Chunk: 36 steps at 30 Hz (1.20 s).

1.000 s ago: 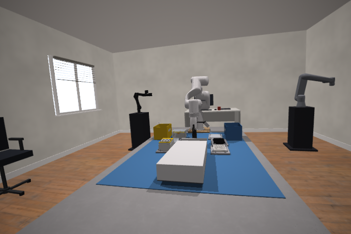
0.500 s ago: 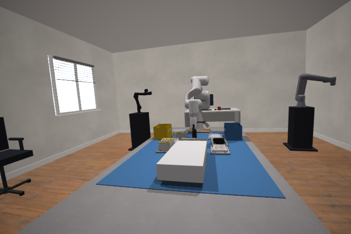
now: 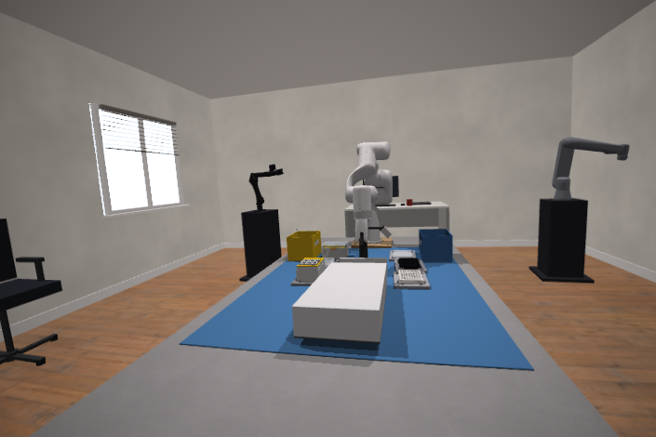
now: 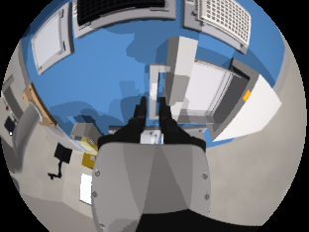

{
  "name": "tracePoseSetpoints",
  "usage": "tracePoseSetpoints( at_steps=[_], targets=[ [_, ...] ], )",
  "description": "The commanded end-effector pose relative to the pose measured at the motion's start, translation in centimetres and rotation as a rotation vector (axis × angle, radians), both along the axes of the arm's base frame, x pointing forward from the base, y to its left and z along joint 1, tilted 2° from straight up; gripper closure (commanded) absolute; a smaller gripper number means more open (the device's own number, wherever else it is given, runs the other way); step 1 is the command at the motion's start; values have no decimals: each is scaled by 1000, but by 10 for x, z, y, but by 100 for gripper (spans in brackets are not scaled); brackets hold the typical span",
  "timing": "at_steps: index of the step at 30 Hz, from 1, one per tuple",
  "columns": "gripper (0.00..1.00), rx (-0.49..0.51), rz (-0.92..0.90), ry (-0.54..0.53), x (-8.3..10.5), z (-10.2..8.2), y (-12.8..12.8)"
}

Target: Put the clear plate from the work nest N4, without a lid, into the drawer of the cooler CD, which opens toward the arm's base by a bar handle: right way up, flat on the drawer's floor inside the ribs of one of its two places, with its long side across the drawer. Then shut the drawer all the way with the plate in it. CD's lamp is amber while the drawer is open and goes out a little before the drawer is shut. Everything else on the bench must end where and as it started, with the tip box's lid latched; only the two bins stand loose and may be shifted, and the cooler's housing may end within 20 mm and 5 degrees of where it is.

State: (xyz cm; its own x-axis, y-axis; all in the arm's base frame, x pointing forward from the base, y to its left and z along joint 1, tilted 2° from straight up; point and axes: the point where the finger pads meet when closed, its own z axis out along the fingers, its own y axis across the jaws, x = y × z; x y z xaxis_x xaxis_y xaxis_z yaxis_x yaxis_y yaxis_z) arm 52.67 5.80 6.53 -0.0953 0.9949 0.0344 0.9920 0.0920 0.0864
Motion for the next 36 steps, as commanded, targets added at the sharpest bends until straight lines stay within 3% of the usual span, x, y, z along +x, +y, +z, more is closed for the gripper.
tracePoseSetpoints(
  at_steps=[1, 36],
  targets=[
    [79, -6, 1, 65, -22, -24, -2],
    [79, -6, 1, 65, -27, -24, -2]
  ],
)
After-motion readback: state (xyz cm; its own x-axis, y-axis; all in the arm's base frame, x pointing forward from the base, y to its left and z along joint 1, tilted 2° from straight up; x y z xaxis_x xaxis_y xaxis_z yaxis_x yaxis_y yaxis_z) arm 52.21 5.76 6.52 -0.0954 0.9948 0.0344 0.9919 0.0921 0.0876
